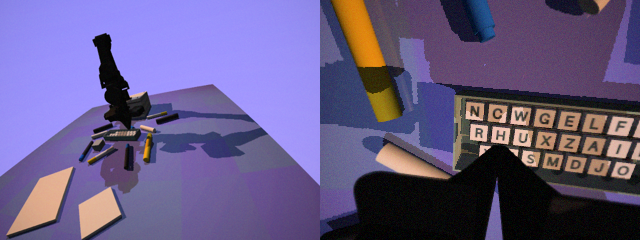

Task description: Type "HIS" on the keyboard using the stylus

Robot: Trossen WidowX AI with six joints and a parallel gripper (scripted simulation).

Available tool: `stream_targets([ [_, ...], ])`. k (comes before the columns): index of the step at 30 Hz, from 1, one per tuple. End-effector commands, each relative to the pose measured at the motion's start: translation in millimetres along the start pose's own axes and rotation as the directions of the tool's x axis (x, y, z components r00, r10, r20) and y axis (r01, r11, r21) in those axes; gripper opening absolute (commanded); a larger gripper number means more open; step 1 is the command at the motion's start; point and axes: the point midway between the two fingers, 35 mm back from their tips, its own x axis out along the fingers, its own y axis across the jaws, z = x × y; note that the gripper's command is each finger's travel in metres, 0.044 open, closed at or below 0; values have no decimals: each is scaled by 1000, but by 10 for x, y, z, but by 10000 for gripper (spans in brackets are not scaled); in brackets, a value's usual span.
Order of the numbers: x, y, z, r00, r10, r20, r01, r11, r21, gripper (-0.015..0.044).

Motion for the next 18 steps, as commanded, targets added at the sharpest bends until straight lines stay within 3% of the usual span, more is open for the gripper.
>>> stream_targets([
  [1, 19, 18, 6, 1000, -10, -10, 10, 1000, 4, 0],
  [5, 19, -8, 9, 1000, -11, -9, 11, 1000, 4, 0],
  [10, 15, -573, 8, 1000, -15, -9, 15, 1000, 4, 0],
  [18, 15, -598, 5, 1000, -15, -9, 15, 1000, 4, 0],
])
